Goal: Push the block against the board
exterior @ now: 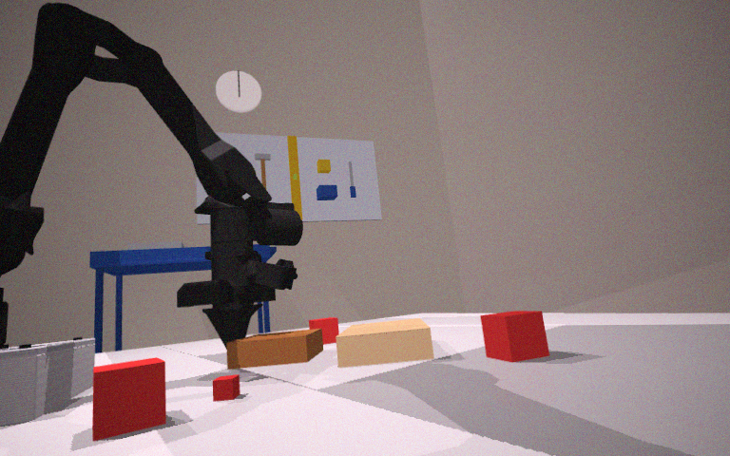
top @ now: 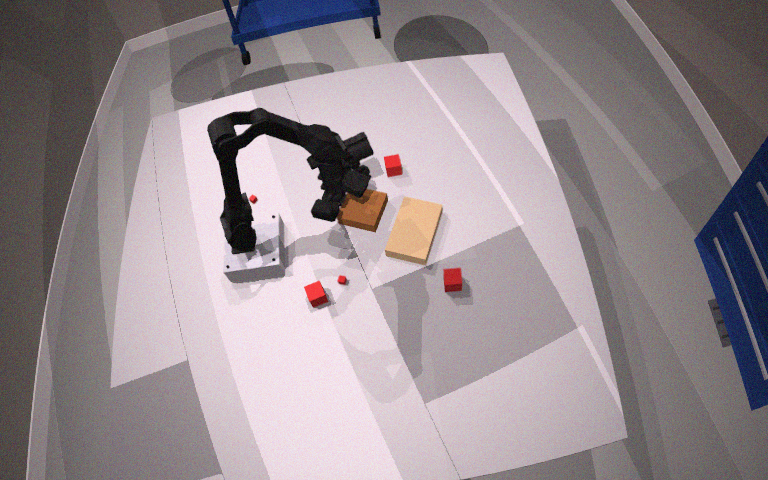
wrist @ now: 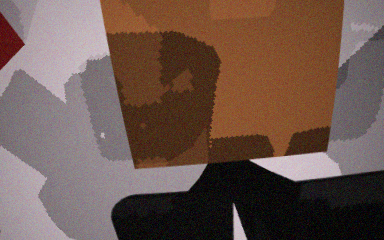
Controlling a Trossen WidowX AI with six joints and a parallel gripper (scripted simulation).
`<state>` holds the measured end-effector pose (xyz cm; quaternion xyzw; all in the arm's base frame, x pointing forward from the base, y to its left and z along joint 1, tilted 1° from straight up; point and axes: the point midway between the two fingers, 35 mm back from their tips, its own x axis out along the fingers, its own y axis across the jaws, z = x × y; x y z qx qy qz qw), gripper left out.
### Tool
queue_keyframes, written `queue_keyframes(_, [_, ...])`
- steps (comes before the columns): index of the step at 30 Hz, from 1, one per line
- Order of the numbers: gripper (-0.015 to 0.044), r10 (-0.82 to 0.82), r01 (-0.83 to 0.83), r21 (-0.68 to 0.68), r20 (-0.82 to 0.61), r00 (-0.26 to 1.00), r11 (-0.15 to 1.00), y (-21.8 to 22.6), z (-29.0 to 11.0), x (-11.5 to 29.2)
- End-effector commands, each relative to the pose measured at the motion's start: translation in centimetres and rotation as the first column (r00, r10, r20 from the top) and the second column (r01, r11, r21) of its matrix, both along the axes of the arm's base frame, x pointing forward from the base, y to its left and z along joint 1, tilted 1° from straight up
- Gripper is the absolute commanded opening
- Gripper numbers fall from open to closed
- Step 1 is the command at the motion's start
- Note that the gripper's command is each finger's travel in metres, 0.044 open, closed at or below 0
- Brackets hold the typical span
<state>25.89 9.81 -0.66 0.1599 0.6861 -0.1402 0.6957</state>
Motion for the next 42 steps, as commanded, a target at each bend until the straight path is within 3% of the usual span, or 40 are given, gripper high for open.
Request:
queue_keyframes(1, [0.0000,0.002,-0.002,-0.001,0.007,1.000,1.000,-0.3,0.1,0.9])
queue_keyframes(20, [0.0000,0.002,-0.002,-0.003,0.009,1.000,1.000,-1.6,0.1,3.3])
queue_keyframes(42, [0.0000,0.002,-0.002,-0.001,0.006,1.000,1.000,-0.1,0.0,0.4])
